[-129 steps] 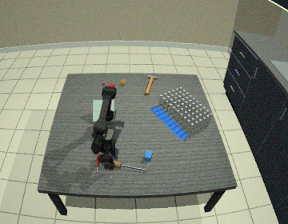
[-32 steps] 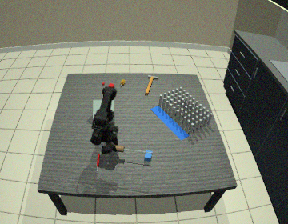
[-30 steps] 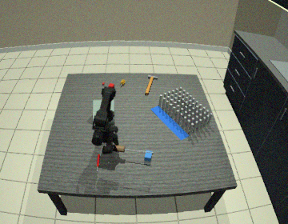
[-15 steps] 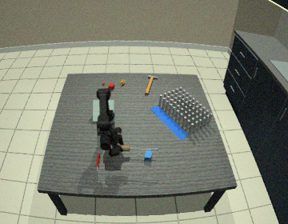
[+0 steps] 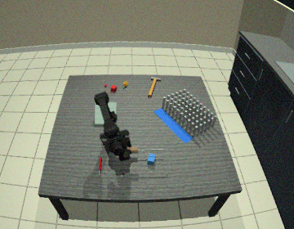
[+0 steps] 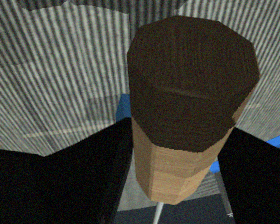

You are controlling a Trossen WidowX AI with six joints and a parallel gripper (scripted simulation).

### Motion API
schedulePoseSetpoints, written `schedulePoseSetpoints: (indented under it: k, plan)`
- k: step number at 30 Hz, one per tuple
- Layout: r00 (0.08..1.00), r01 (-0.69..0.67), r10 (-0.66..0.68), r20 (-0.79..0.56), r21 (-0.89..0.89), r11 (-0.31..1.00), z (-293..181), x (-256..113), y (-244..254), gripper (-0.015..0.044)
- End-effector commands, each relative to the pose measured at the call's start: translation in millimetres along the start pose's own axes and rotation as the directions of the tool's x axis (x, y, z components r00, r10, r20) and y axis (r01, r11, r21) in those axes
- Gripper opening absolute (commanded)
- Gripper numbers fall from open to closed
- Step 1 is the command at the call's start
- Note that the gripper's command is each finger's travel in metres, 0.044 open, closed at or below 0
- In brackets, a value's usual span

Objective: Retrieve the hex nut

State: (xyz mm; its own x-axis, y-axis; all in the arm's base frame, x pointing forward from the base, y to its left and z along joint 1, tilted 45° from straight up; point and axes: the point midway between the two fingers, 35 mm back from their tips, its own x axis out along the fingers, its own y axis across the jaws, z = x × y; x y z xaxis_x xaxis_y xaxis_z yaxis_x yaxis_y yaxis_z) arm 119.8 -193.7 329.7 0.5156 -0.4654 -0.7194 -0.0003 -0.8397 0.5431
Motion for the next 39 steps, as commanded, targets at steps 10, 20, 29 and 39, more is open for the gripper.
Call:
schedulePoseSetpoints:
  k: [10,20,29,39]
  plan:
    - [0.995,0.096,-0.095,0.036,-0.035,0.995,-19.2,29.1,-19.9,0.0000]
    - [0.987,0.151,-0.145,0.074,-0.075,0.986,-35.4,48.4,-38.3,0.0000]
    - [0.979,0.185,-0.172,0.112,-0.119,0.975,-50.9,63.1,-57.6,0.0000]
    - [0.973,0.207,-0.182,0.143,-0.188,0.960,-69.4,75.5,-82.0,0.0000]
